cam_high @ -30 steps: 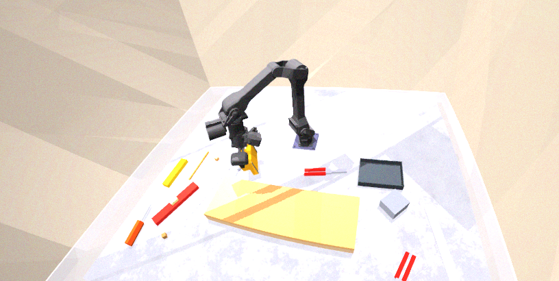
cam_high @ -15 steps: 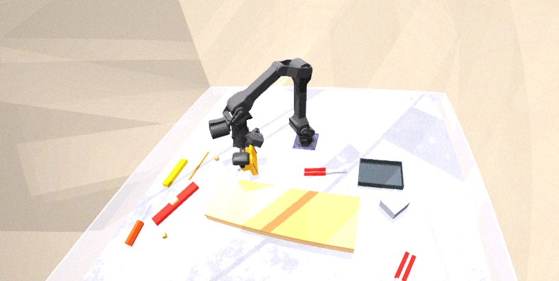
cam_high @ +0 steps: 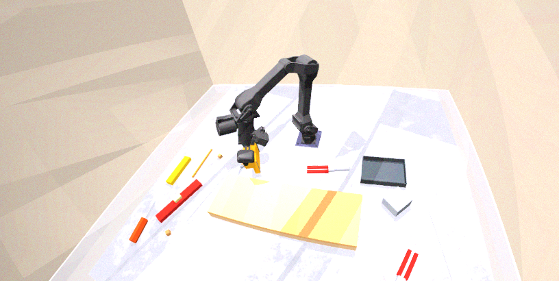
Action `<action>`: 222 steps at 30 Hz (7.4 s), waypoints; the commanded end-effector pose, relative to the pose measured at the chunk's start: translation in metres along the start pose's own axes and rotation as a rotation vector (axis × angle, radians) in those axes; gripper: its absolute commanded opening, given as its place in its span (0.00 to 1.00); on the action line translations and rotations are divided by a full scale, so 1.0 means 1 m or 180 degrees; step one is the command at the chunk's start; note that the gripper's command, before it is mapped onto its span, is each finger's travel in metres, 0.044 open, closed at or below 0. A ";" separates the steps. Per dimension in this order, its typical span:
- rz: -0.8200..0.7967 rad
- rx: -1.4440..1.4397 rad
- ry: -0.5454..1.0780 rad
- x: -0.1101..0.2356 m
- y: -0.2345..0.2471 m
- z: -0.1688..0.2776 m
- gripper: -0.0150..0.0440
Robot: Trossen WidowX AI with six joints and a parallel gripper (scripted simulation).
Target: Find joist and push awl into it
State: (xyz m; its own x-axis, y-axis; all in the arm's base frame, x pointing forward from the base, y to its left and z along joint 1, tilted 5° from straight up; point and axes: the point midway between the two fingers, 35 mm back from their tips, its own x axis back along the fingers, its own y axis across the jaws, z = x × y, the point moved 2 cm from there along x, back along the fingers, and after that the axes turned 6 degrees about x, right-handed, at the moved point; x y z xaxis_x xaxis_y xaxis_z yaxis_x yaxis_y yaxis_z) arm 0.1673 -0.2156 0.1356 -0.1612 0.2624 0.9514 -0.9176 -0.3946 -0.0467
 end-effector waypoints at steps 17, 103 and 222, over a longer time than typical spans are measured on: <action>-0.0027 -0.0020 0.0383 0.003 -0.001 -0.002 0.25; -0.0183 -0.0018 0.1756 -0.005 -0.003 -0.021 0.25; -0.0269 -0.0019 0.2711 -0.011 0.005 -0.046 0.25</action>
State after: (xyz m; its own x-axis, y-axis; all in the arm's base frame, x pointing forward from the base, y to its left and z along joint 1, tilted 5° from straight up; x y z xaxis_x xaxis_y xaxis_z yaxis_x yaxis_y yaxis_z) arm 0.1471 -0.1783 0.1078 -0.3031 0.8600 0.4105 -0.9402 -0.3401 0.0182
